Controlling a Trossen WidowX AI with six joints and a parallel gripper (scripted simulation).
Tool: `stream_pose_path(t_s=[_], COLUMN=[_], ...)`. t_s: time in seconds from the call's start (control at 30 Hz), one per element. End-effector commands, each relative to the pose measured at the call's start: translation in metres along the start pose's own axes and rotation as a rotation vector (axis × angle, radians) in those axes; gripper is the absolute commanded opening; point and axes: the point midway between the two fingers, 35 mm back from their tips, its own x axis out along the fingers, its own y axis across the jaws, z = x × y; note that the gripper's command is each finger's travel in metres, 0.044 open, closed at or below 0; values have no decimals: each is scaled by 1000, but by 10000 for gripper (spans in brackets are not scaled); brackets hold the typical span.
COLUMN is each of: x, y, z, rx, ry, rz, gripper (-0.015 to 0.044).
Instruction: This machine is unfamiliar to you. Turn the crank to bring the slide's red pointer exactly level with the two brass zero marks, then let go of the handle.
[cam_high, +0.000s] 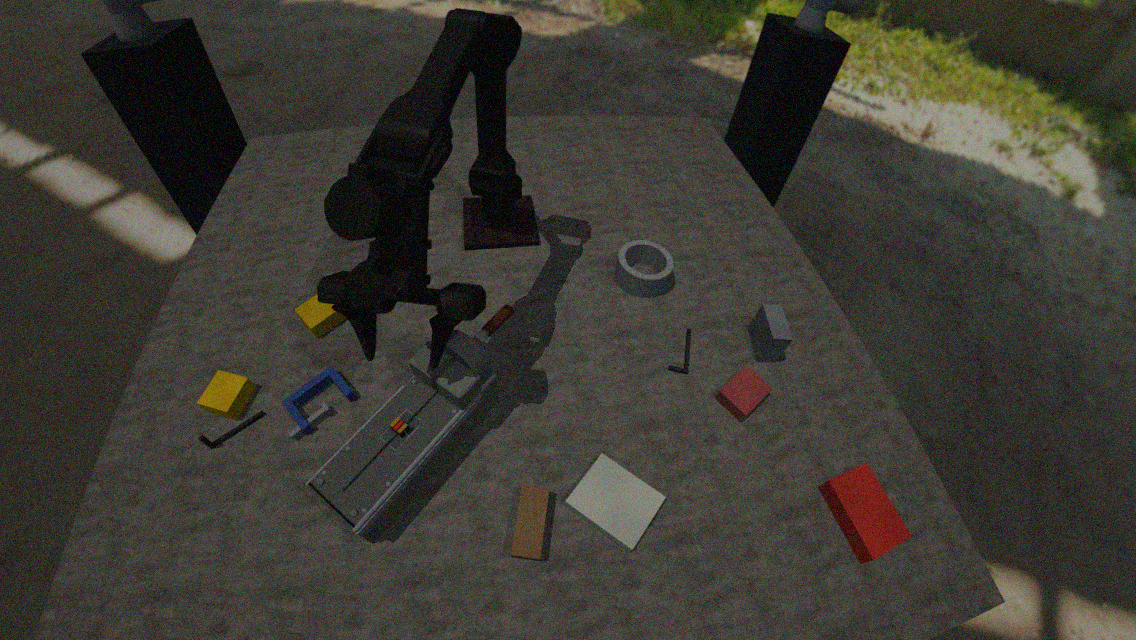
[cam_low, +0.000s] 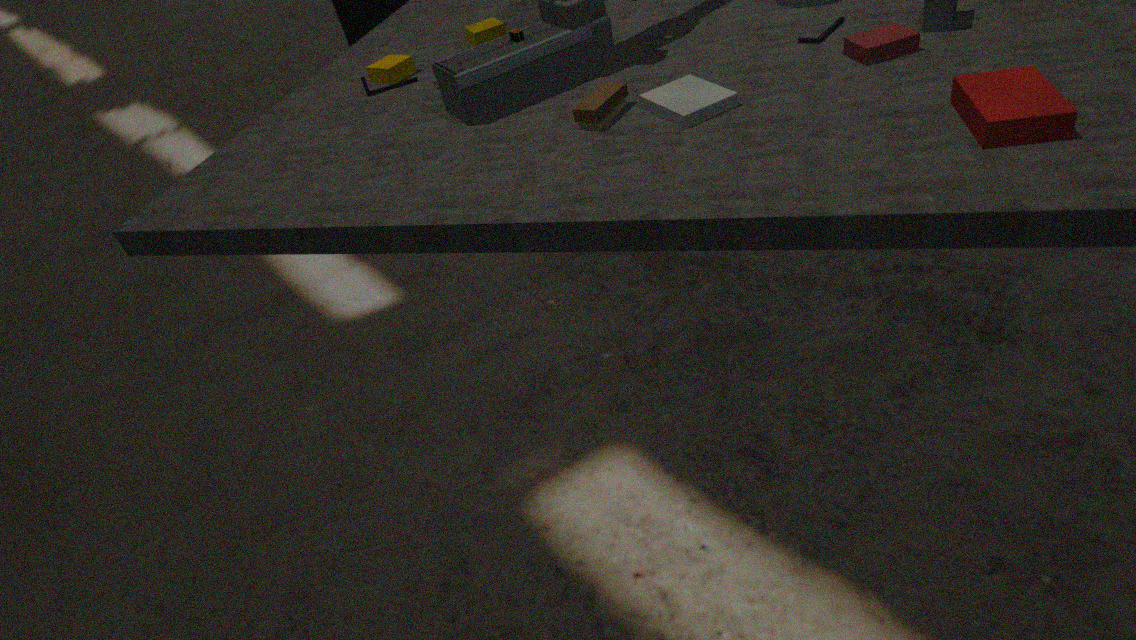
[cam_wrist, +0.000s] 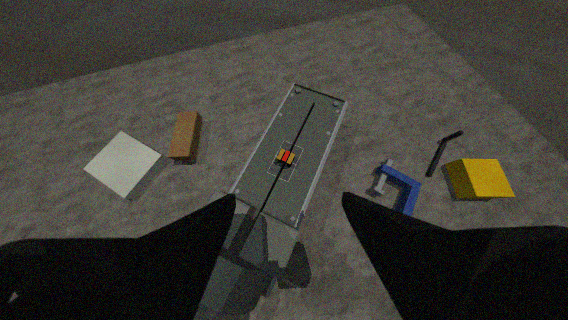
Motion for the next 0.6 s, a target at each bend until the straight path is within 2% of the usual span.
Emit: stream_pose_path(t_s=[0.0, 0.43, 0.57], x=[0, 0, 0], y=[0, 0, 0], z=[0, 0, 0], rx=[0, 0, 0], ry=[0, 0, 0], rz=[-1, -1, -1], gripper=[335, 0, 0])
